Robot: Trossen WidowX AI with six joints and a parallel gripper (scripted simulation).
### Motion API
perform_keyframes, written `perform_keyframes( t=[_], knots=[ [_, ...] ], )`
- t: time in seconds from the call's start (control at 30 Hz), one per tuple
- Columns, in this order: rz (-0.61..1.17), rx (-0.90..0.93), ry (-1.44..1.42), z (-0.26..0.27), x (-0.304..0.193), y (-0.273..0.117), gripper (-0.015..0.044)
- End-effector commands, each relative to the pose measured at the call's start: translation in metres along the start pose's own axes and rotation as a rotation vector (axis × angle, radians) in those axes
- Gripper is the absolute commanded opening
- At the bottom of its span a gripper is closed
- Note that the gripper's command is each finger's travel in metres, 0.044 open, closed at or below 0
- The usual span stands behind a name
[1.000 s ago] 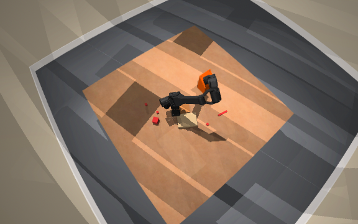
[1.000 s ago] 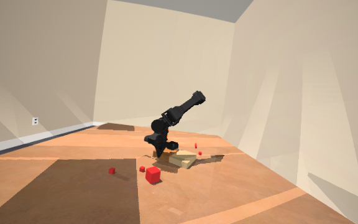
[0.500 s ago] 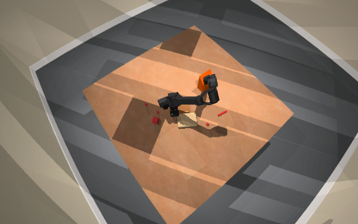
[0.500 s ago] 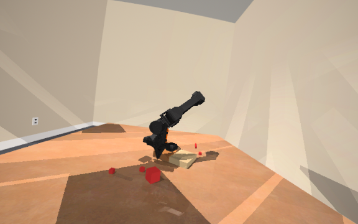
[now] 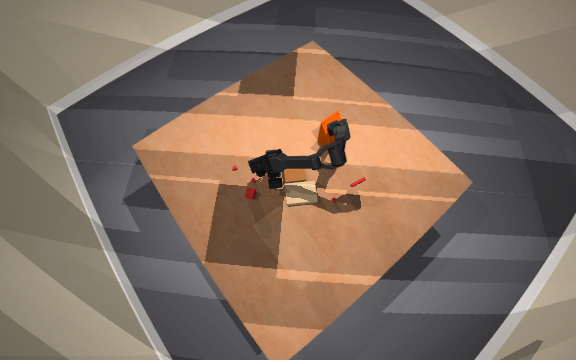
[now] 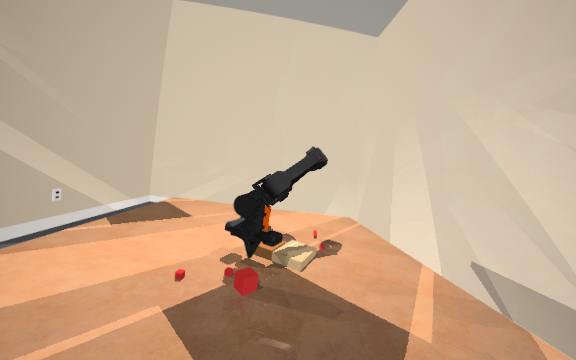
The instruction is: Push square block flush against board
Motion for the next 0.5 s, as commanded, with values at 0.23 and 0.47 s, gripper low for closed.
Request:
perform_keyframes(
  t=[0.23,0.47],
  knots=[
    [-0.001,0.001,-0.001,0.001,0.011,-0.003,0.0],
    [-0.004,0.0,-0.002,0.0,0.01,-0.056,0.0]
  ],
)
Point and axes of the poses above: the point midway between the two fingers, 35 mm back from their tips, its own y axis out along the fingers, its own z axis across the jaws, x = y × z, the point moved 2 cm from there along -y, back along the fingers, and after that the axes turned 5 degrees about y, right-handed, at the moved point
